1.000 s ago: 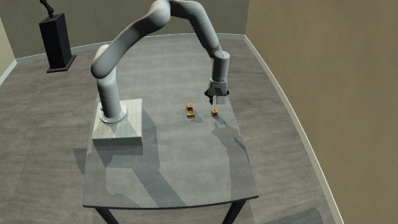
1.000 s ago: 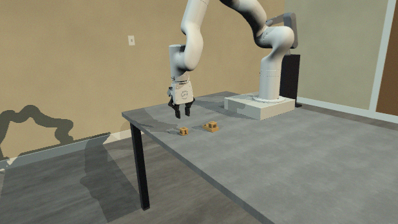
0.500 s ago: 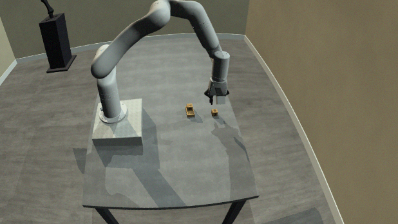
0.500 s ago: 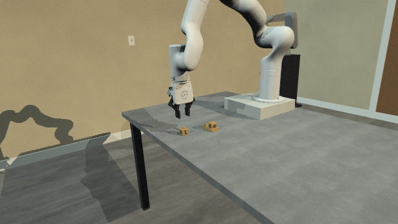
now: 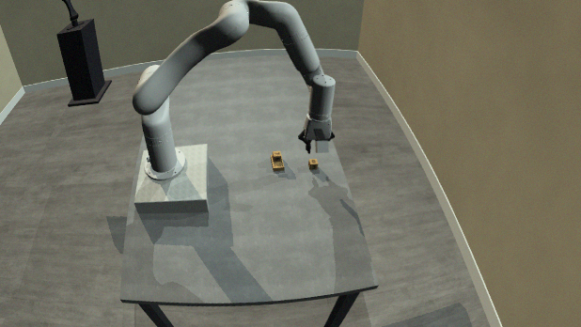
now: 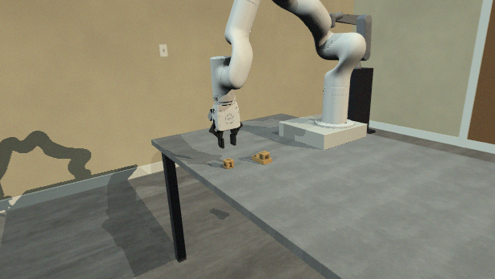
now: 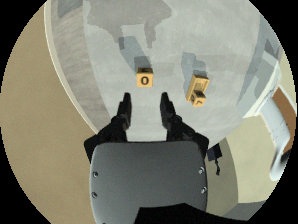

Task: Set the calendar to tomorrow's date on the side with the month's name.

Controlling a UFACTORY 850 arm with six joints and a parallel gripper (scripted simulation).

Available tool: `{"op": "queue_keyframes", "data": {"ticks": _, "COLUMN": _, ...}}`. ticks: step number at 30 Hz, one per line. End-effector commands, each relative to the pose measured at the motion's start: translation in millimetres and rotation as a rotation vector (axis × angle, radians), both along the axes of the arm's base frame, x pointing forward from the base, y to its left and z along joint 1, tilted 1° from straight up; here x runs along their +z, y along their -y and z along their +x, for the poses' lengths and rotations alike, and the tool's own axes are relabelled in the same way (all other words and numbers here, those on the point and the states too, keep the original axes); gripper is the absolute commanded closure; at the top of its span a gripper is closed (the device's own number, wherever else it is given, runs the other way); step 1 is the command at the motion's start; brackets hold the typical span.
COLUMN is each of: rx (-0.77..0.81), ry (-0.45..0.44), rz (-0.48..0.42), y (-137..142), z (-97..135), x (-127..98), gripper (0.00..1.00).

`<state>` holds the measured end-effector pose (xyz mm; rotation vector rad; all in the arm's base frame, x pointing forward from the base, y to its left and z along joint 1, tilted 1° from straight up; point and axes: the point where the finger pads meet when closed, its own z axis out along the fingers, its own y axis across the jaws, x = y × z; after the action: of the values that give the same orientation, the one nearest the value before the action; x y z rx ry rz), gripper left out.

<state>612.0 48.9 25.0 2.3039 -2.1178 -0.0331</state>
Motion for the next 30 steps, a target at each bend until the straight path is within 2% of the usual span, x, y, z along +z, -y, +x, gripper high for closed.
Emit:
{"op": "queue_keyframes", "data": {"ticks": 1, "rx": 0.0, "ry": 0.002, "rz": 0.0, "y": 0, "z": 1, "x": -2, "gripper": 0.51}}
{"op": "queue_keyframes", "data": {"ticks": 30, "rx": 0.0, "ry": 0.002, "rz": 0.0, "y": -1, "z": 0, "x": -38, "gripper": 0.51}}
